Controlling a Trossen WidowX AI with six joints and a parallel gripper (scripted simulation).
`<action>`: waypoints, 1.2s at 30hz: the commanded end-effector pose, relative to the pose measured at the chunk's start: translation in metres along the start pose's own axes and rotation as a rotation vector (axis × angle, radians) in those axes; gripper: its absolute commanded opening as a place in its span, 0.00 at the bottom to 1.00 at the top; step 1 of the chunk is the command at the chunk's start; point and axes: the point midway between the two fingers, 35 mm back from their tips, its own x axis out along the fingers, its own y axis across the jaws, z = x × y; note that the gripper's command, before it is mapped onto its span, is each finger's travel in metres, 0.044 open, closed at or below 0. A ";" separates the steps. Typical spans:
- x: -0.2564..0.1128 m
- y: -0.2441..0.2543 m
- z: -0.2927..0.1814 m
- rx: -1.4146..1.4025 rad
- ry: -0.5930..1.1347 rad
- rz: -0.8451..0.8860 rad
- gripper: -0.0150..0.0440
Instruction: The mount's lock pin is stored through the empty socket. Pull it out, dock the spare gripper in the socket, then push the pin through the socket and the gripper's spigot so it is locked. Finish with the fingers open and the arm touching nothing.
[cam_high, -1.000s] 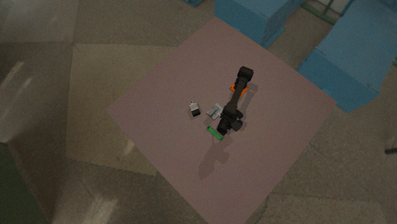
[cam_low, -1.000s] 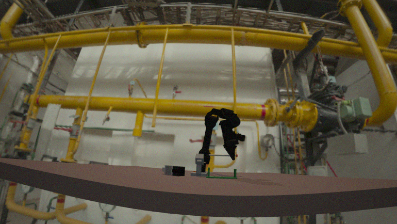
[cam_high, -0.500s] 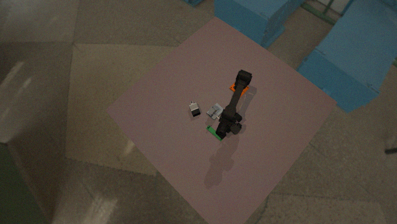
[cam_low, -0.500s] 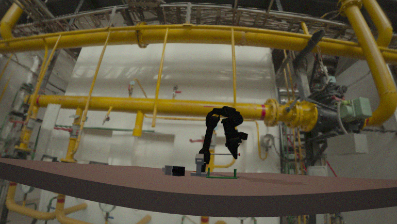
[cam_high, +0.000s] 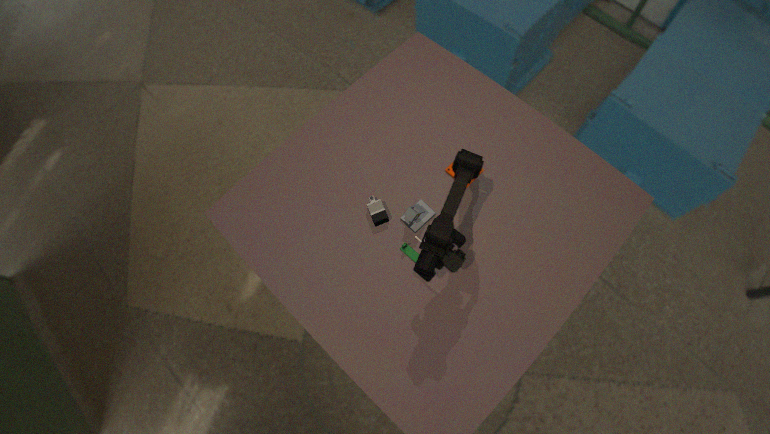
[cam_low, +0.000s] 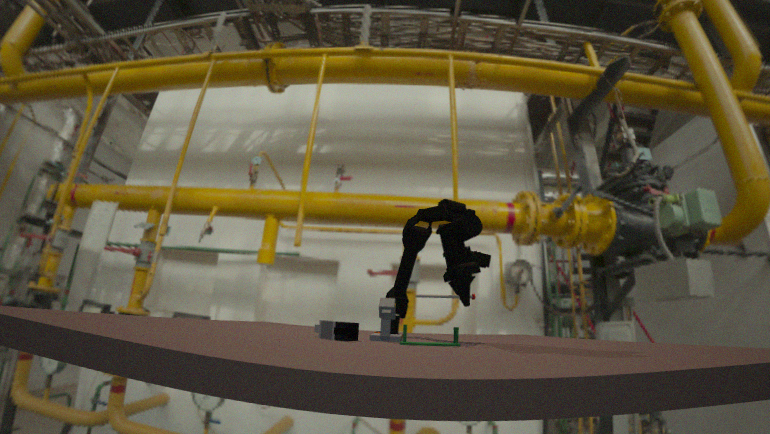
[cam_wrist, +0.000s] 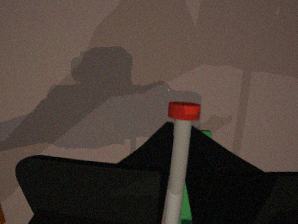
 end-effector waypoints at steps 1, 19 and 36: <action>0.001 -0.008 0.003 -0.011 0.000 0.003 0.25; 0.013 -0.027 0.009 -0.030 0.000 0.002 0.25; 0.038 -0.029 0.003 -0.030 -0.001 -0.002 0.25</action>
